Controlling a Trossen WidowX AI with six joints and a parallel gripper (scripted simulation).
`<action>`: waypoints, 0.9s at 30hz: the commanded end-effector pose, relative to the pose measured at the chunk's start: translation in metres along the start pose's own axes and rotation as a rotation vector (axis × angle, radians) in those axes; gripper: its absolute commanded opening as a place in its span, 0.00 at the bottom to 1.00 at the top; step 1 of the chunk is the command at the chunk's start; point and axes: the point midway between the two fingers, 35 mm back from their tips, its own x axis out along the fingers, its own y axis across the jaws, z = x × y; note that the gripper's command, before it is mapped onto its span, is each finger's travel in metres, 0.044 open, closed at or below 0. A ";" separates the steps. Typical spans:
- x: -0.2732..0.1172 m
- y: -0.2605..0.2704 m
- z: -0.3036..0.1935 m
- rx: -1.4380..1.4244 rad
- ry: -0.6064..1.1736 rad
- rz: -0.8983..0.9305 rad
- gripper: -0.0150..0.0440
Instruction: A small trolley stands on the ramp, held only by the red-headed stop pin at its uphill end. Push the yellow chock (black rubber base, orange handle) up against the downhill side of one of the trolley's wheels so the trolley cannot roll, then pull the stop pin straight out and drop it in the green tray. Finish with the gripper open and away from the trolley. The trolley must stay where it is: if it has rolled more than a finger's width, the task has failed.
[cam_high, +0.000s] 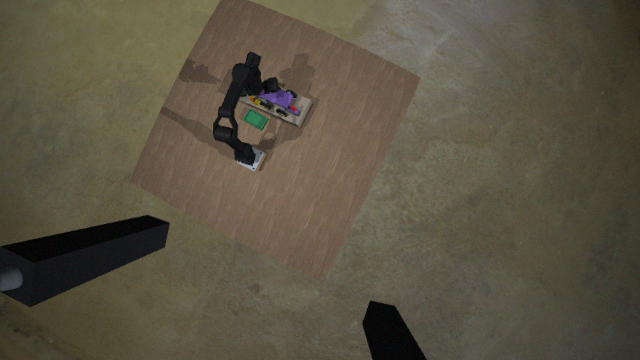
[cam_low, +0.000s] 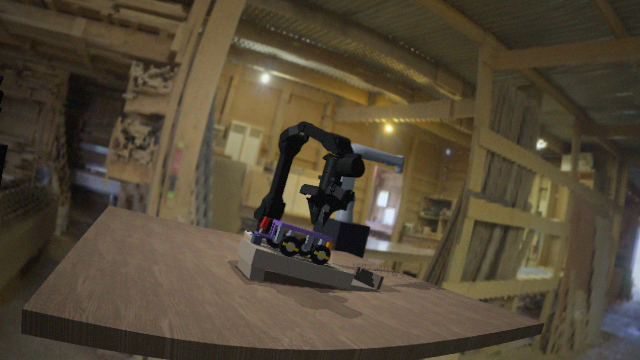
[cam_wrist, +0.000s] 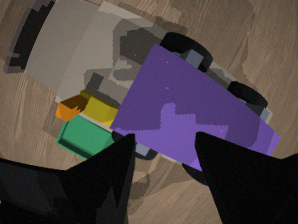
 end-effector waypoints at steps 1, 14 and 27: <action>0.000 -0.020 -0.007 -0.155 0.022 -0.025 0.58; -0.003 -0.077 -0.036 -0.633 0.108 -0.063 0.58; -0.008 -0.122 -0.071 -1.053 0.210 -0.043 0.58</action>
